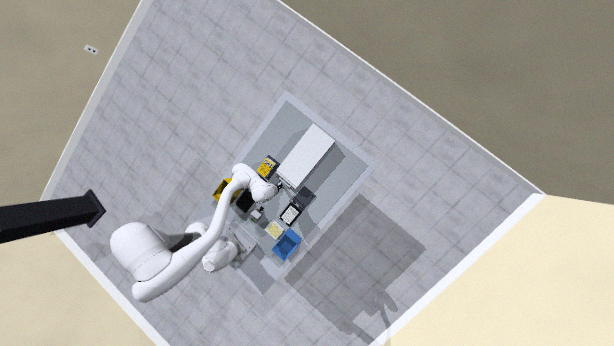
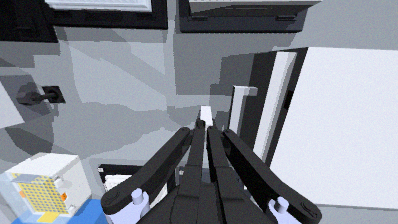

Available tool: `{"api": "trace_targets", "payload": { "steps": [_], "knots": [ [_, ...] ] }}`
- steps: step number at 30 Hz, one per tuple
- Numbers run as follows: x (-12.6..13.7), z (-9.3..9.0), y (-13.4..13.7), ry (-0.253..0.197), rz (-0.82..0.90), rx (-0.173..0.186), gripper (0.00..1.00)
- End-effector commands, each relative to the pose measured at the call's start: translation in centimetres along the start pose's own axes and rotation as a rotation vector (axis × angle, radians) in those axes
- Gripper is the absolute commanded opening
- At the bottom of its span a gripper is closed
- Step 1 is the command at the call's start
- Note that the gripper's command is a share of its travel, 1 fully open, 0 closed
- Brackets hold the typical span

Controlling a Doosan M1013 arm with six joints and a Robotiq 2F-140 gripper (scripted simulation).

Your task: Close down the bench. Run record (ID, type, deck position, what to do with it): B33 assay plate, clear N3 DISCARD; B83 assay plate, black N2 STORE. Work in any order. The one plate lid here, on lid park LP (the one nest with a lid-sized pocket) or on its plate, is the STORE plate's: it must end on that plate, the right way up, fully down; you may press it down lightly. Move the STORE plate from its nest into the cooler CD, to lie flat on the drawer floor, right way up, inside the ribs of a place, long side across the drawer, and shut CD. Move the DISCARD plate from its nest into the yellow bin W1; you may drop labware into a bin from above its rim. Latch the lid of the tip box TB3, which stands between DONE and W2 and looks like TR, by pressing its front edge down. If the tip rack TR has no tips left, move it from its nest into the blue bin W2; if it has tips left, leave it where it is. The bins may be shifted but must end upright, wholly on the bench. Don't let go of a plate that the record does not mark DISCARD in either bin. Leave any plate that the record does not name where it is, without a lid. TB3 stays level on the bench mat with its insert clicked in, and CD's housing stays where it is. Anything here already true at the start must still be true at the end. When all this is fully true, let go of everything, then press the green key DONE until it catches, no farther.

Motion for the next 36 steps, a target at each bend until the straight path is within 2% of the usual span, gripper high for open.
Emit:
{"api": "trace_targets", "payload": {
  "steps": [1, 27, 36],
  "knots": [
    [0.0, 0.0, -0.4, 0.000, 0.000, 0.000, 0.00],
    [0.3, 0.0, -3.5, 0.000, 0.000, 0.000, 0.00],
    [0.3, 0.0, -3.6, 0.000, 0.000, 0.000, 0.00]
  ]
}}
Point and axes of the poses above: the point where the finger pads meet when closed, its own z axis back along the fingers, its own y axis across the jaws, x = y × z, the point moved 2 cm from there along z, back along the fingers, and after that the axes turned 5 degrees about -z, right-handed, at the moved point
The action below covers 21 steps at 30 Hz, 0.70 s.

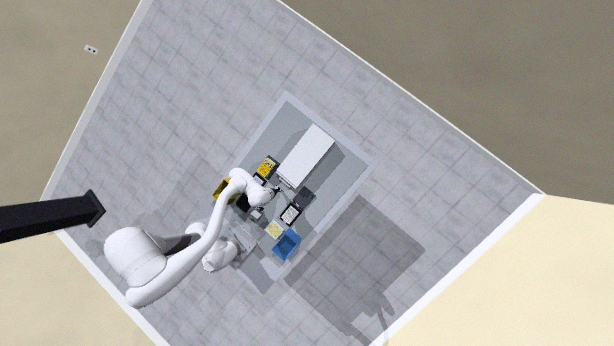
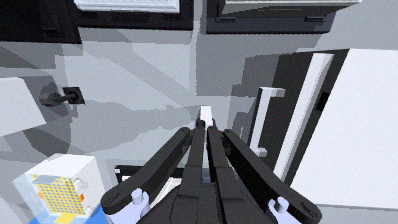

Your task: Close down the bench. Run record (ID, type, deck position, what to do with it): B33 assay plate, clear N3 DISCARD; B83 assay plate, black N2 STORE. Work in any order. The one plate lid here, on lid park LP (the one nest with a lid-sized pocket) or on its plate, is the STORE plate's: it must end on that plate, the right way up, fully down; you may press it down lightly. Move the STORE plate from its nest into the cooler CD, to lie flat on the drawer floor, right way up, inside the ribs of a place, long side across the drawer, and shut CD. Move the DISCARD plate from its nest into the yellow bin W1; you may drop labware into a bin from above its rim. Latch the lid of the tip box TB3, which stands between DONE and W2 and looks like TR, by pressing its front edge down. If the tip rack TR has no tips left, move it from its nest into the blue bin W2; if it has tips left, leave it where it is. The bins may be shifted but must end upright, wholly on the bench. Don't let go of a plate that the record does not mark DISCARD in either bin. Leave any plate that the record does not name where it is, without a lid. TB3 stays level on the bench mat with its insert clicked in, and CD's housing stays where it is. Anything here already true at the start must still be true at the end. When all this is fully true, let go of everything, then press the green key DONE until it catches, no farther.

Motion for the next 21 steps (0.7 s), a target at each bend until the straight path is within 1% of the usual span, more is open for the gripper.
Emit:
{"api": "trace_targets", "payload": {
  "steps": [1, 4, 21],
  "knots": [
    [0.0, 0.0, 0.0, 0.000, 0.000, 0.000, 0.00],
    [0.0, 0.0, 0.0, 0.000, 0.000, 0.000, 0.00],
    [0.0, 2.0, 0.0, 0.000, 0.000, 0.000, 0.00]
  ]
}}
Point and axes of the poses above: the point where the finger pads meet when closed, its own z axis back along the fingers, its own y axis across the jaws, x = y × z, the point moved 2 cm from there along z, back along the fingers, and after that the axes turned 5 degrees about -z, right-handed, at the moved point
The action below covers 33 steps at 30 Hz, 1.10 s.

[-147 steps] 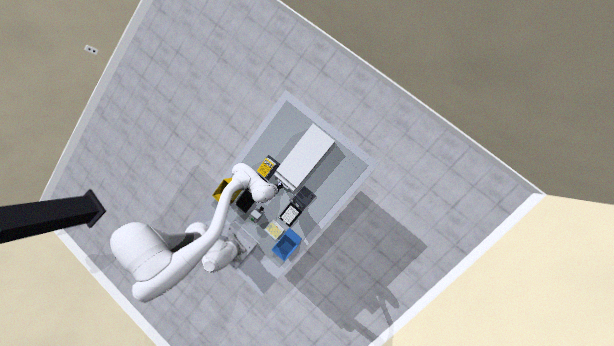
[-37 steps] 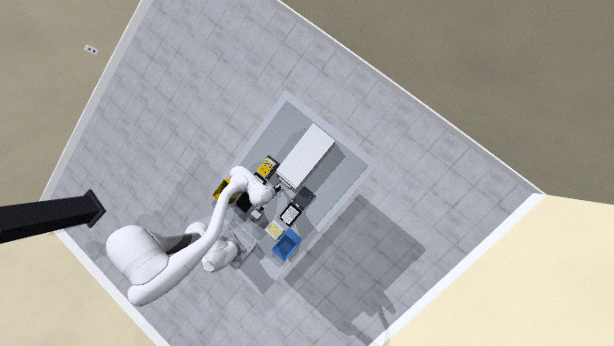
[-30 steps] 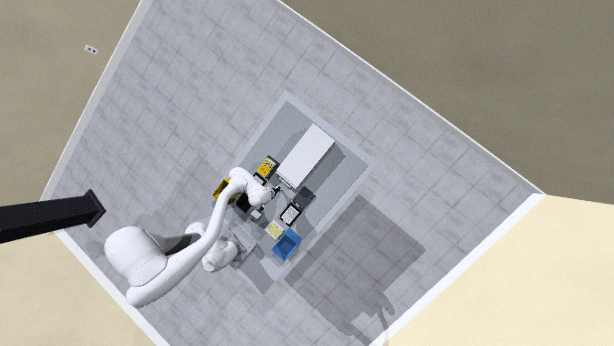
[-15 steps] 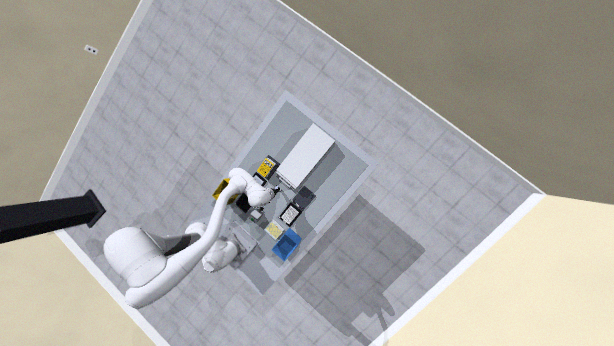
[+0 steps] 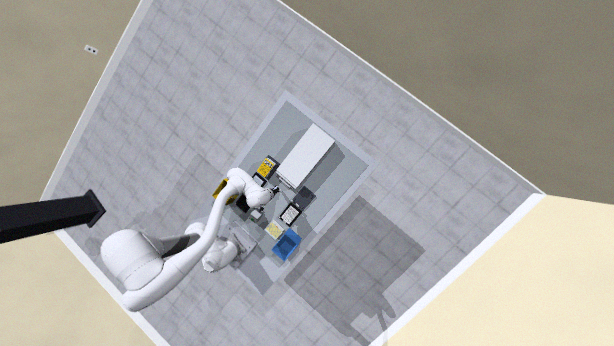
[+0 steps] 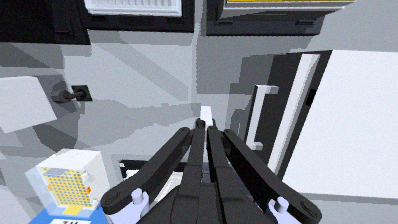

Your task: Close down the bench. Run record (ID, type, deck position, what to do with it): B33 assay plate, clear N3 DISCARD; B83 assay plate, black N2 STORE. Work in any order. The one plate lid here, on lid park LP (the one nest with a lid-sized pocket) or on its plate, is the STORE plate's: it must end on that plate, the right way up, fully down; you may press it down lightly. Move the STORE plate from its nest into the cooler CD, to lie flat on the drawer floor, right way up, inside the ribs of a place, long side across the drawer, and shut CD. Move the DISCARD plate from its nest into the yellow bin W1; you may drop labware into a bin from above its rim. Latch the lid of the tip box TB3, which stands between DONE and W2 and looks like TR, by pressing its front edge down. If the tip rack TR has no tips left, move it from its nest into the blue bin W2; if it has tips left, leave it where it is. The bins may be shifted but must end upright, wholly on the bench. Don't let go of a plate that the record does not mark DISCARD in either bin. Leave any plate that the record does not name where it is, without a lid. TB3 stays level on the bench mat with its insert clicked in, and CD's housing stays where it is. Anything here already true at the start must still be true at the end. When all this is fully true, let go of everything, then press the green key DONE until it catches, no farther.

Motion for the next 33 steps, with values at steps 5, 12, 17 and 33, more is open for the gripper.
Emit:
{"api": "trace_targets", "payload": {
  "steps": [5, 12, 17, 33],
  "knots": [
    [0.0, 1.0, 0.0, 0.000, 0.000, 0.000, 0.00],
    [0.0, 1.7, 0.0, 0.000, 0.000, 0.000, 0.00],
    [0.0, 2.4, 0.0, 0.000, 0.000, 0.000, 0.00],
    [0.0, 4.2, 0.0, 0.000, 0.000, 0.000, 0.00]
  ]
}}
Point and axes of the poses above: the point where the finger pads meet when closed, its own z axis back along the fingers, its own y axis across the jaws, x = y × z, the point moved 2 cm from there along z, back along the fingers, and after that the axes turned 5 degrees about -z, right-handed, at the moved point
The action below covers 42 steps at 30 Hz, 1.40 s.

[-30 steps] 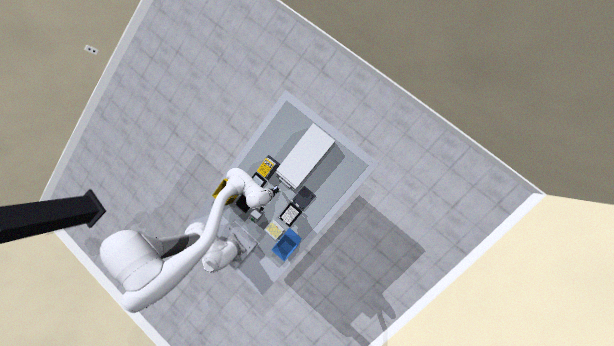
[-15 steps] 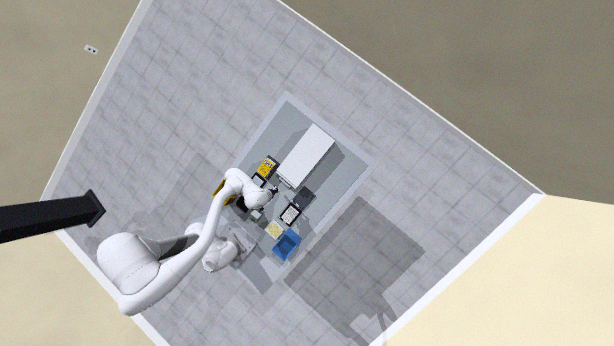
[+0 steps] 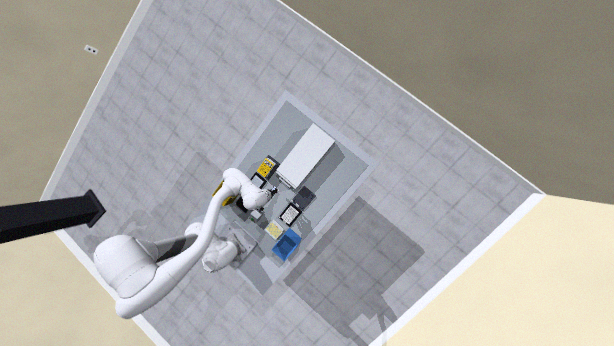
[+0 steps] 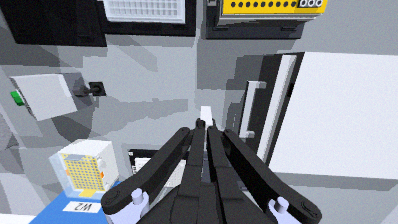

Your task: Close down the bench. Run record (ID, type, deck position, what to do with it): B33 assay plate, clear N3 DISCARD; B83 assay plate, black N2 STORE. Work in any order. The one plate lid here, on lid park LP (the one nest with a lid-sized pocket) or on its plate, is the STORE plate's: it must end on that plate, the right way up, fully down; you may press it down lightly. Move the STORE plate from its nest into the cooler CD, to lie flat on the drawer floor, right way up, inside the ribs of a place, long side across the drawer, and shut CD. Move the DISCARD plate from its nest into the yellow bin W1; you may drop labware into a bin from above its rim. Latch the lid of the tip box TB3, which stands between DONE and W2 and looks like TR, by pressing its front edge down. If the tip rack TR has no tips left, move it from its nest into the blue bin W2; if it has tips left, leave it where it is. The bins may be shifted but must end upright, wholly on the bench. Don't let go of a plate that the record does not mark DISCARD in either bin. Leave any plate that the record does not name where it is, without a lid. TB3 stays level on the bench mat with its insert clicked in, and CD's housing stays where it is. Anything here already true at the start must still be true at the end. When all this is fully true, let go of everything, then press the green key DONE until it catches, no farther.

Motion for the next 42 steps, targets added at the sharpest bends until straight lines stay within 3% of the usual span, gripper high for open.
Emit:
{"api": "trace_targets", "payload": {
  "steps": [1, 42],
  "knots": [
    [0.0, 0.5, 0.0, 0.000, 0.000, 0.000, 0.00],
    [0.0, 5.4, 0.0, 0.000, 0.000, 0.000, 0.00]
  ]
}}
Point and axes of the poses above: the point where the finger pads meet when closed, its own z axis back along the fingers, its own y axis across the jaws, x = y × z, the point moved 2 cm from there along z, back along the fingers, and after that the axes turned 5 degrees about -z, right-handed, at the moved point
